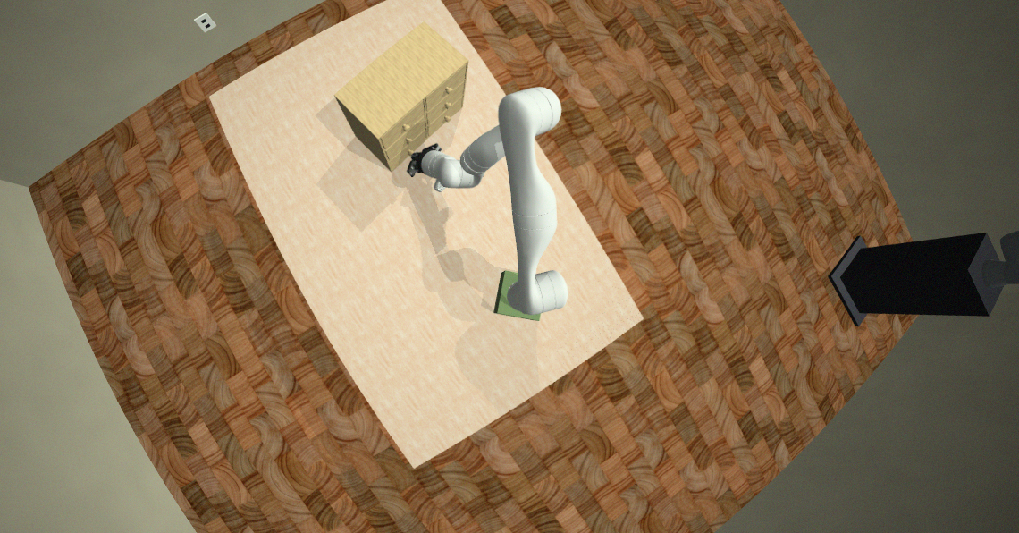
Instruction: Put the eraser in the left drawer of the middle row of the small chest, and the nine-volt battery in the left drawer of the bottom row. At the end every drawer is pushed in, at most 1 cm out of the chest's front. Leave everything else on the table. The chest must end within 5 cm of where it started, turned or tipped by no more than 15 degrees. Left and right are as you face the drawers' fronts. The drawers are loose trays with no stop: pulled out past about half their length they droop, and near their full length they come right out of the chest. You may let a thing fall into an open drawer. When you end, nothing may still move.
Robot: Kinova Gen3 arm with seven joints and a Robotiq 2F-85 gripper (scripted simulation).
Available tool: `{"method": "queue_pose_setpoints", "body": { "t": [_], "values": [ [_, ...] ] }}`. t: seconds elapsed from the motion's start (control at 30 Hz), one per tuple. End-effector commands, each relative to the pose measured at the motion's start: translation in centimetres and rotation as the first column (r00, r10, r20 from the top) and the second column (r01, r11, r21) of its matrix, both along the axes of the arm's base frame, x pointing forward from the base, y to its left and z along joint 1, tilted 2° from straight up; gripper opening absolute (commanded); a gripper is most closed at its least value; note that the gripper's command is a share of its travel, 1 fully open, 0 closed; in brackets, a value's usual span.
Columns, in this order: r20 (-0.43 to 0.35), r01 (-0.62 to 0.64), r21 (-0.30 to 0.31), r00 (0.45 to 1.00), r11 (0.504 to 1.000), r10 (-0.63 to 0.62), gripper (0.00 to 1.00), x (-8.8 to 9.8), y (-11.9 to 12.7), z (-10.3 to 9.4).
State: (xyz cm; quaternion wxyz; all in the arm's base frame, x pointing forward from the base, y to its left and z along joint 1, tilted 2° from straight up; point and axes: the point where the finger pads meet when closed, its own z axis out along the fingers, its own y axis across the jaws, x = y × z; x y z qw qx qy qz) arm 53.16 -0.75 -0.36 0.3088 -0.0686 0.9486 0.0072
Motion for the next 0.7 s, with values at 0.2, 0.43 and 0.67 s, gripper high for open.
{"method": "queue_pose_setpoints", "body": {
  "t": [0.2,0.43,0.67],
  "values": [
    [0.003,0.000,0.000,1.000,1.000,0.000,0.00,-2.9,-0.4,0.1],
    [0.003,0.000,0.000,1.000,1.000,0.000,0.00,-4.6,-0.7,0.0],
    [0.003,0.000,0.000,1.000,1.000,0.000,0.00,-4.9,-0.7,0.3]
  ]
}}
